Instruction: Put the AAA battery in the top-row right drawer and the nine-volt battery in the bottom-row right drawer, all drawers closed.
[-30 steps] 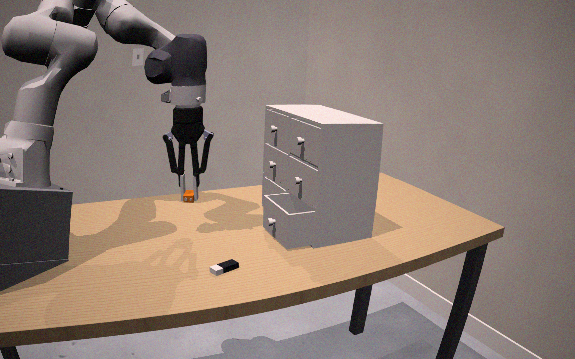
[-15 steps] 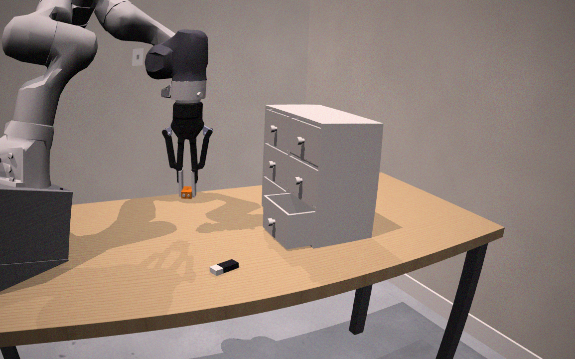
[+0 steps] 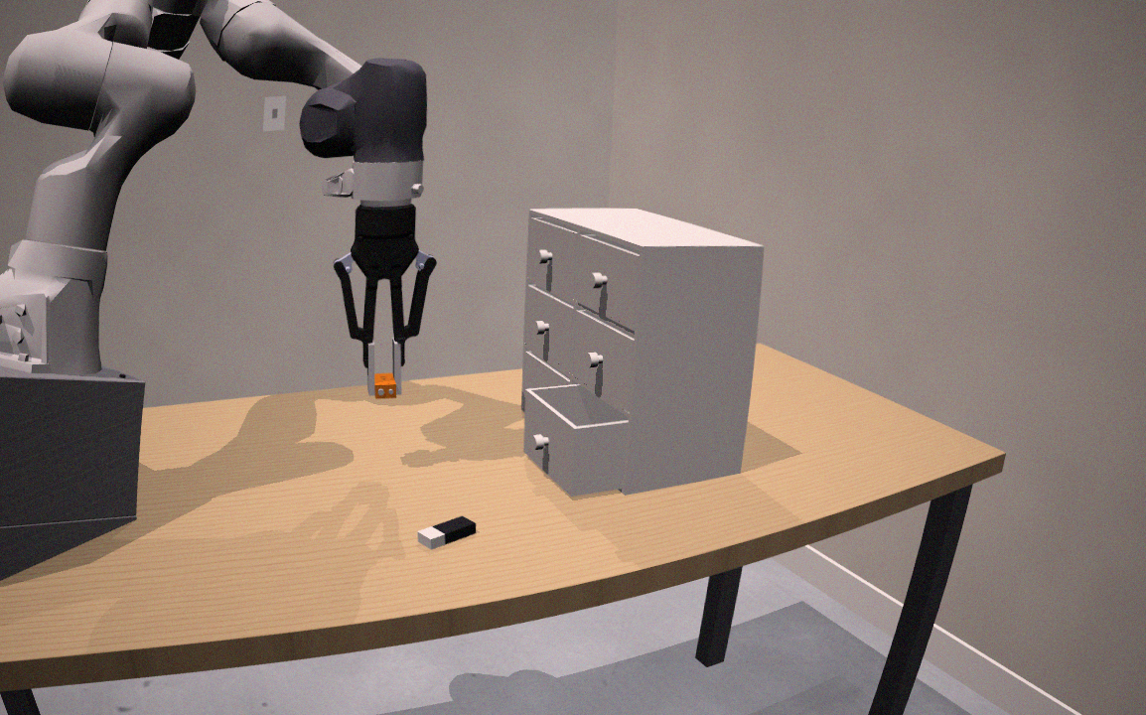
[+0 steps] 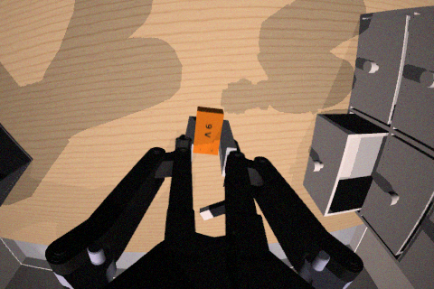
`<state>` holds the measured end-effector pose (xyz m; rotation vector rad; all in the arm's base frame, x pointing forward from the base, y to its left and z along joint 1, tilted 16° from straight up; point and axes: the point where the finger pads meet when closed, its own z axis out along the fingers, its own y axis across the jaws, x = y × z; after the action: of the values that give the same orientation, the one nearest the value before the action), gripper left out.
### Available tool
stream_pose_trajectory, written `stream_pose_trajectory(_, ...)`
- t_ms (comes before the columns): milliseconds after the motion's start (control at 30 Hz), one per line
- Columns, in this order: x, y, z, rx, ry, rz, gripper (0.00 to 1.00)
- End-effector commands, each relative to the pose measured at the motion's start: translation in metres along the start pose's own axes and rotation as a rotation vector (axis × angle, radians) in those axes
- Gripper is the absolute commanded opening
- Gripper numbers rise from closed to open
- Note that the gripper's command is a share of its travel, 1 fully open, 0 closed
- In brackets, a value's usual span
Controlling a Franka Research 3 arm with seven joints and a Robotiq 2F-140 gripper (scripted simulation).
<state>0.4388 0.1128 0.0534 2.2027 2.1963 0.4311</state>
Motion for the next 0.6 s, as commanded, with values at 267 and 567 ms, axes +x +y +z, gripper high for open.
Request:
stream_pose_trajectory(267, -0.007, 0.008, 0.001, 0.006, 0.001, -0.392, 0.14)
stream_pose_trajectory(567, -0.010, 0.013, 0.001, 0.006, 0.001, -0.517, 0.14)
